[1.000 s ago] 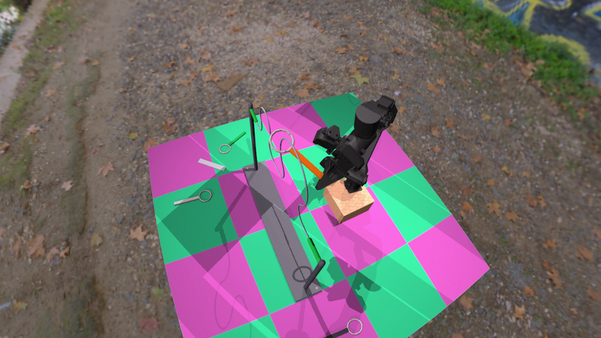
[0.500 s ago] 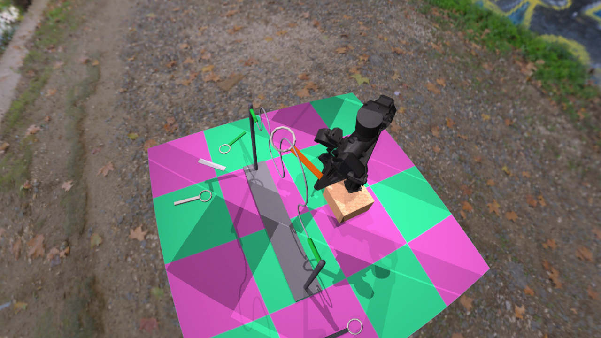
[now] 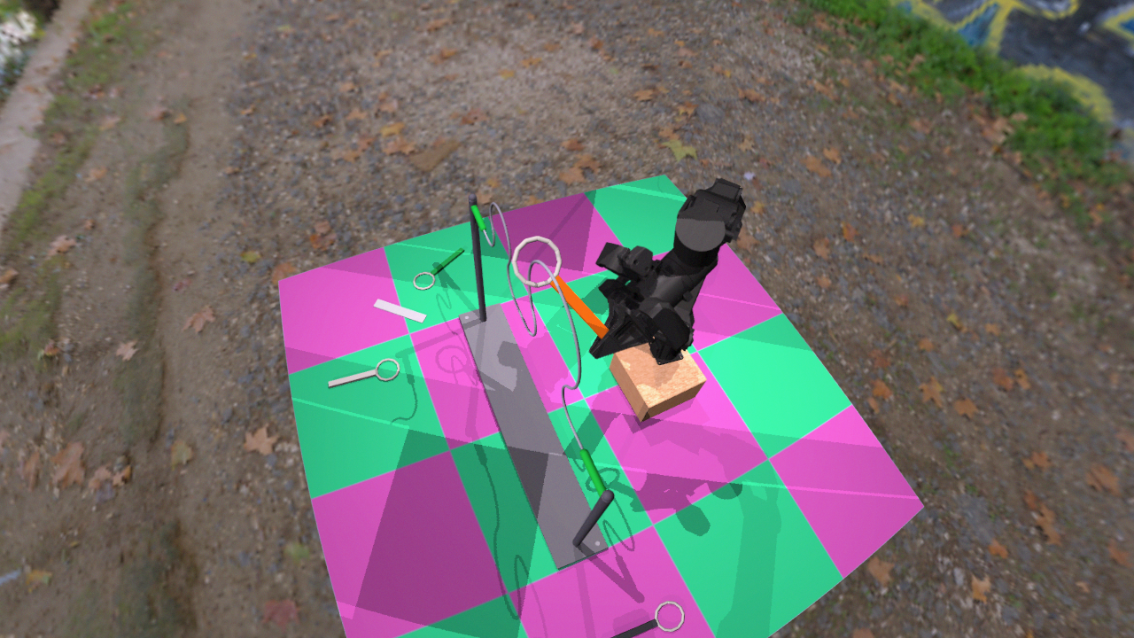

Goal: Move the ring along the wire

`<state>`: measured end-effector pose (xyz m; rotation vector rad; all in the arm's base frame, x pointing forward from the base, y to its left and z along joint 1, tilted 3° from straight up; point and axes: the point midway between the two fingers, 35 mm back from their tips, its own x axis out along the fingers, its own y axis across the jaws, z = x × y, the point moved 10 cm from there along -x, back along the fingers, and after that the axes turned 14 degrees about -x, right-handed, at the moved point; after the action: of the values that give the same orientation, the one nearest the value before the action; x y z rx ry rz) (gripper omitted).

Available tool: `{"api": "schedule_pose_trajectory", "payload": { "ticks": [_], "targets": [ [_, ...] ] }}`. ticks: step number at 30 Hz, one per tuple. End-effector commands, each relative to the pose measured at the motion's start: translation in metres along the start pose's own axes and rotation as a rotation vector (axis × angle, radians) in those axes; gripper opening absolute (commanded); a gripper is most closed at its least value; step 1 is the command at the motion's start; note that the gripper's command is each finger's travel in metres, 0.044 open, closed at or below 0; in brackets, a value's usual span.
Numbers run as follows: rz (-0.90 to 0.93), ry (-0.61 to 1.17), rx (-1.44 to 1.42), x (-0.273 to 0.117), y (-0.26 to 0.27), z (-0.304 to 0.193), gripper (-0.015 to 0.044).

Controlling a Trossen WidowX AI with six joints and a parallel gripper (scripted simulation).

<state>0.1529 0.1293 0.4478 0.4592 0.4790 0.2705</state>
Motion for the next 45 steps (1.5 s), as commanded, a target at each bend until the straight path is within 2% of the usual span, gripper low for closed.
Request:
{"api": "schedule_pose_trajectory", "payload": {
  "ticks": [1,45],
  "targets": [
    [-0.027,-0.002,-0.048,0.0009,0.0020,0.0007,-0.0150],
    [-0.300,0.000,-0.523,0.0051,0.0072,-0.0066,-0.0150]
  ]
}}
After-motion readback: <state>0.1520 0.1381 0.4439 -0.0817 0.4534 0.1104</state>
